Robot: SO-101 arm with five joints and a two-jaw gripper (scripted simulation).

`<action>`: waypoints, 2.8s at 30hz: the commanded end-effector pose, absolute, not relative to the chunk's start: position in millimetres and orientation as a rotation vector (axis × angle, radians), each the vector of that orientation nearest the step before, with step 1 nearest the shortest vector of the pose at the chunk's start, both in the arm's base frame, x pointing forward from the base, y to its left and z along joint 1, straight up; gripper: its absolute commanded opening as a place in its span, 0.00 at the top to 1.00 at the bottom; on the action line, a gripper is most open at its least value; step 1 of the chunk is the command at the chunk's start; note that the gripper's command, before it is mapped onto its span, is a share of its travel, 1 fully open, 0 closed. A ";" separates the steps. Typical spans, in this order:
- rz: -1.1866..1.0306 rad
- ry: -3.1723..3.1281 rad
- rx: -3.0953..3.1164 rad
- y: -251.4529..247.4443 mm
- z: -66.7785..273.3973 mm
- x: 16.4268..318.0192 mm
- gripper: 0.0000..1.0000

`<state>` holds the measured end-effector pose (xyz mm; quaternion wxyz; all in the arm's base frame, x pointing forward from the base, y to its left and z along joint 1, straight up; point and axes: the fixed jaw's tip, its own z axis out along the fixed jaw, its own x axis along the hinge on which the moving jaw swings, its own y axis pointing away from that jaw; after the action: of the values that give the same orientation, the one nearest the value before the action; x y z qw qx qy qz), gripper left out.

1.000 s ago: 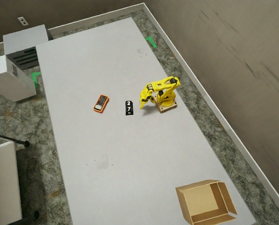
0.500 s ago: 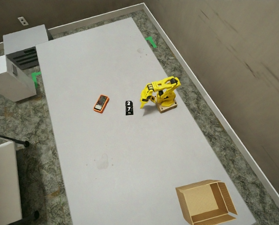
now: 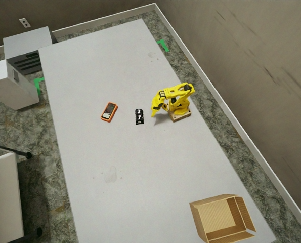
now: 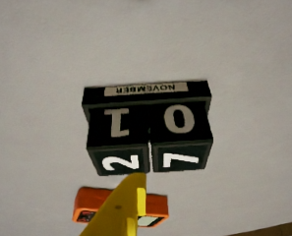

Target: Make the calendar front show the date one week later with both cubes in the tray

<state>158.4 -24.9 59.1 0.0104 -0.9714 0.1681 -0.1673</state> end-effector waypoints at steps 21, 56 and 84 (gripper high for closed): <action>-0.503 0.530 -3.037 -26.0 57.2 155.0 0.70; -1.237 0.488 -2.796 -27.7 125.4 169.1 0.65; -1.036 1.073 -2.580 -36.8 132.8 179.1 0.65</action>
<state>176.9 -33.2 130.6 0.0683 -0.8775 0.3020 -0.3662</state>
